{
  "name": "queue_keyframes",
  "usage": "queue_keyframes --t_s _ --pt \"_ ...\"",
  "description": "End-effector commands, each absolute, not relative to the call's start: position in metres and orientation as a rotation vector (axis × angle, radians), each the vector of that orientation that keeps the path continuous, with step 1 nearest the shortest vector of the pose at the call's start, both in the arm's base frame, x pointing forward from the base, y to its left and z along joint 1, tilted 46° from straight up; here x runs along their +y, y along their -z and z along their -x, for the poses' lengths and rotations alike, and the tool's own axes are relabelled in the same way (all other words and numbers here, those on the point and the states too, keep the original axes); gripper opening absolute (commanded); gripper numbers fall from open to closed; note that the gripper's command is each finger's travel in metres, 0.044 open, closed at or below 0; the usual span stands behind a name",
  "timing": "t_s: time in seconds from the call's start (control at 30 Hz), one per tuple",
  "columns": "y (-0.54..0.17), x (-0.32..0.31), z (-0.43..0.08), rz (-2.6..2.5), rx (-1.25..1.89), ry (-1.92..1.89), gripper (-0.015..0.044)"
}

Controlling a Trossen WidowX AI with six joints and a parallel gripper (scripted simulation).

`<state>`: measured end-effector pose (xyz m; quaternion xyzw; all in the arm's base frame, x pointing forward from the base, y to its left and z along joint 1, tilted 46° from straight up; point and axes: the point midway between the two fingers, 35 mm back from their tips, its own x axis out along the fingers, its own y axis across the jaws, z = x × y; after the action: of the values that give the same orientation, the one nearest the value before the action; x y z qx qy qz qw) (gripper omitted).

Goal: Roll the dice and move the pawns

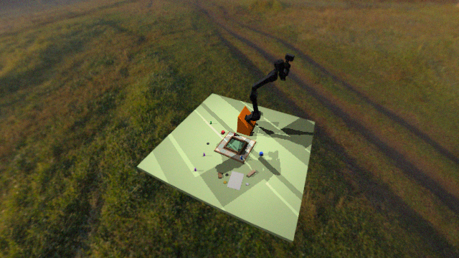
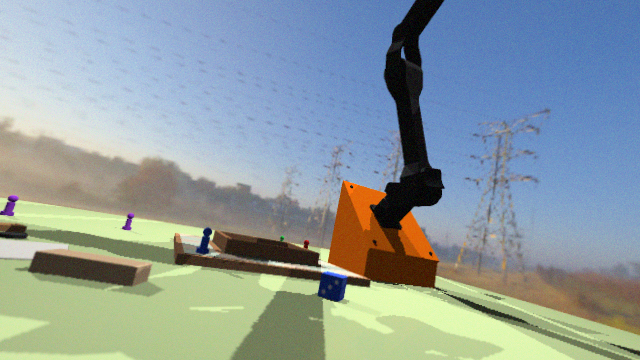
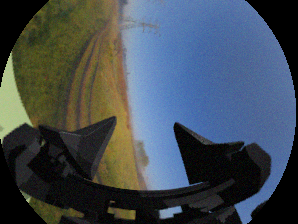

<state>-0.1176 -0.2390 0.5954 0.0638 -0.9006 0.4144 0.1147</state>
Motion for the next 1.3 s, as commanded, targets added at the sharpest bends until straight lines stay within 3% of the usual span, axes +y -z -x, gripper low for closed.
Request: queue_keyframes --t_s 0.0,0.13,0.3,0.63,0.97,1.27 --pt "-0.596 -0.237 0.118 -0.183 -2.637 -1.214 0.0374" --pt "-0.606 -0.199 0.134 -0.083 -2.573 -1.228 0.0275" --pt "-0.623 -0.121 0.151 0.091 -2.402 -1.358 0.0275" --pt "-0.629 0.042 0.128 0.392 -1.959 -1.52 0.0275" --pt "-0.603 0.178 0.041 0.614 -1.454 -1.555 0.0275" --pt "-0.559 0.244 -0.078 0.731 -0.991 -1.448 0.0275"
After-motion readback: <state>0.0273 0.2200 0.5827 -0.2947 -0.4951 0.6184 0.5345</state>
